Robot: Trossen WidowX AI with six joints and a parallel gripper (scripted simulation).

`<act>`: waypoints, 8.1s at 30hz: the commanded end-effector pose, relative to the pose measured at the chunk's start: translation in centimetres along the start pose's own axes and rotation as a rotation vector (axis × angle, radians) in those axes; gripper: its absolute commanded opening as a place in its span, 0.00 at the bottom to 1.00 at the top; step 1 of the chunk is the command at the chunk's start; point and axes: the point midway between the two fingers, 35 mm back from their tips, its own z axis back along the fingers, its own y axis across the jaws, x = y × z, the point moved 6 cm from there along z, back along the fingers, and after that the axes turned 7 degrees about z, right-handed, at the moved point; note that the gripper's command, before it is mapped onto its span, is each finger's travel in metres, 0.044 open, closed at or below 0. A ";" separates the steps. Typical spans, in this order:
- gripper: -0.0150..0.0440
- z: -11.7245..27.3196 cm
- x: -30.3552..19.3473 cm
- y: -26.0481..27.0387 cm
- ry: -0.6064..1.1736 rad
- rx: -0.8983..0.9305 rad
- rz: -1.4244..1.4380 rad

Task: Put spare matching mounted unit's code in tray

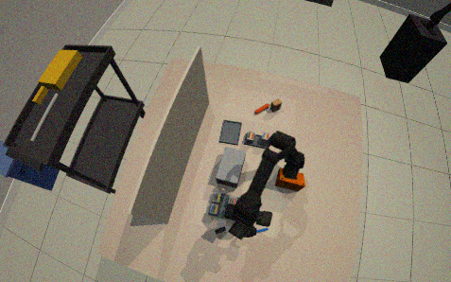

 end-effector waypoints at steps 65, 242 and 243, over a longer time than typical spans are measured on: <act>0.72 -8.2 -0.3 -0.2 0.003 0.000 -0.001; 0.25 2.7 -44.2 -12.4 0.024 -0.010 0.000; 0.25 2.6 -44.2 -12.4 0.024 -0.010 0.000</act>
